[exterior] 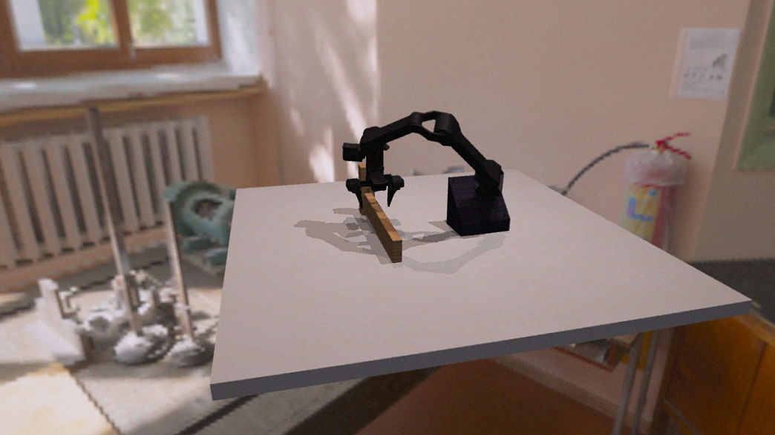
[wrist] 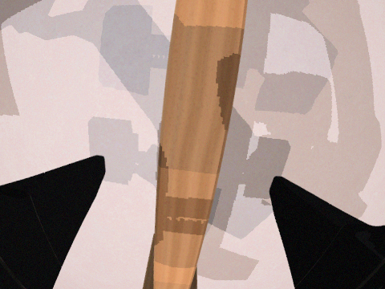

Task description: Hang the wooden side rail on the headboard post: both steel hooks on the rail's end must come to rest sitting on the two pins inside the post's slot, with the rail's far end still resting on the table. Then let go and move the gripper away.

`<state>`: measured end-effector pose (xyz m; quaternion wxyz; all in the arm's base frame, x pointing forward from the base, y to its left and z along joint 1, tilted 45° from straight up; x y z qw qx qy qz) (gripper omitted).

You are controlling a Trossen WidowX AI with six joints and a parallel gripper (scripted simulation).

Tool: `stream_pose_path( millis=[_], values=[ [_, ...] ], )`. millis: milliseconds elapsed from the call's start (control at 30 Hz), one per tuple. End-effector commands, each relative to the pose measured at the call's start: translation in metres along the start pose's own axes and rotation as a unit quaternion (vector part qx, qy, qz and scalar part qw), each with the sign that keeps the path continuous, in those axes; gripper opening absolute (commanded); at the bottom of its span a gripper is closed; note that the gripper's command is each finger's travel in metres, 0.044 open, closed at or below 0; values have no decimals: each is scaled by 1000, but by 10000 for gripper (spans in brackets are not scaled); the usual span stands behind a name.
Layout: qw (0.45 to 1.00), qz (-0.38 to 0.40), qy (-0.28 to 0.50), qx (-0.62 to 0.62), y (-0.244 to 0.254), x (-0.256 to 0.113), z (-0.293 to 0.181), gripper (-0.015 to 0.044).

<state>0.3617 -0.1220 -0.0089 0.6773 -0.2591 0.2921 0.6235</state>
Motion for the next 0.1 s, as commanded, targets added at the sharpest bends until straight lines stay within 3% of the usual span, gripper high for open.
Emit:
stream_pose_path(
  millis=[0,67],
  values=[
    [1000,1,0,0,0,0,0,440],
    [1000,1,0,0,0,0,0,440]
  ],
)
Point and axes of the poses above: the point midway between the two fingers, 35 mm back from their tips, its own x axis out along the fingers, its own y axis across the jaws, z = x × y, the point moved 7 cm from there along -x, back along the fingers, and after that the axes turned 1 degree about x, right-handed, at the moved point
